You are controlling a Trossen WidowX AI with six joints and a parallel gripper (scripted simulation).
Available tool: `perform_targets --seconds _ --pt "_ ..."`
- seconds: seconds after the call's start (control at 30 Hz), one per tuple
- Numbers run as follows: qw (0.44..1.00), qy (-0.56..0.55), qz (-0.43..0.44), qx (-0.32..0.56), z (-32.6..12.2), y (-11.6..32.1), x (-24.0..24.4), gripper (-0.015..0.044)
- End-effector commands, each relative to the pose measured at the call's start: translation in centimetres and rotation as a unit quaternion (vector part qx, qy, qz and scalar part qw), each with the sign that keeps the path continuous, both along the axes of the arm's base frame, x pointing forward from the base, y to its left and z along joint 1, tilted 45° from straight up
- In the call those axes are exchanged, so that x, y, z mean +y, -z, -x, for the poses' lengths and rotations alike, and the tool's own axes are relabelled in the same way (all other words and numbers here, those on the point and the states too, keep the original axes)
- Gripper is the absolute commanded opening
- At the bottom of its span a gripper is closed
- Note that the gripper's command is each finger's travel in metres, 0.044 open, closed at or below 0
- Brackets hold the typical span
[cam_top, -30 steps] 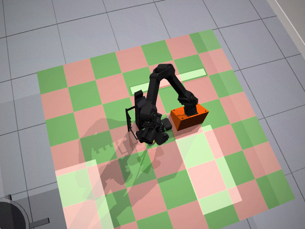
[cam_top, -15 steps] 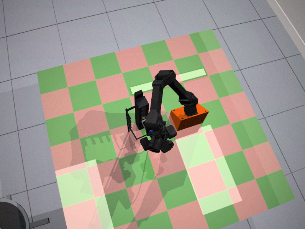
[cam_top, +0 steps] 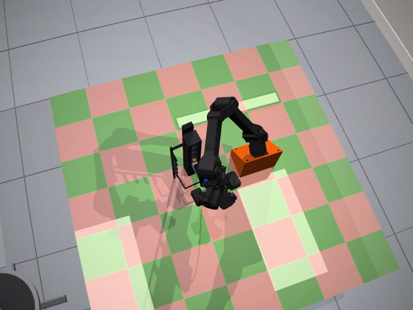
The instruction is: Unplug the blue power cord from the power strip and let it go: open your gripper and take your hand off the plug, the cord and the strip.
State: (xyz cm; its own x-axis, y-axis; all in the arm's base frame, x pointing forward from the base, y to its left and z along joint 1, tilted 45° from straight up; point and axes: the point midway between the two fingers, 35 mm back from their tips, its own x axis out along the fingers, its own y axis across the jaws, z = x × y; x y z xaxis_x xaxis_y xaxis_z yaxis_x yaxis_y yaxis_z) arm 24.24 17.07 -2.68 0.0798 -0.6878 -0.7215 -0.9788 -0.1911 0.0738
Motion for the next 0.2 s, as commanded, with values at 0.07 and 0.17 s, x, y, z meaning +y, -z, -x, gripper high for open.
perform_targets --seconds 0.07,0.17 --pt "1.000 0.003 0.000 0.000 0.05 0.02 0.02 0.0440" --pt "1.000 0.003 0.000 0.000 0.05 0.02 0.02 0.0440"
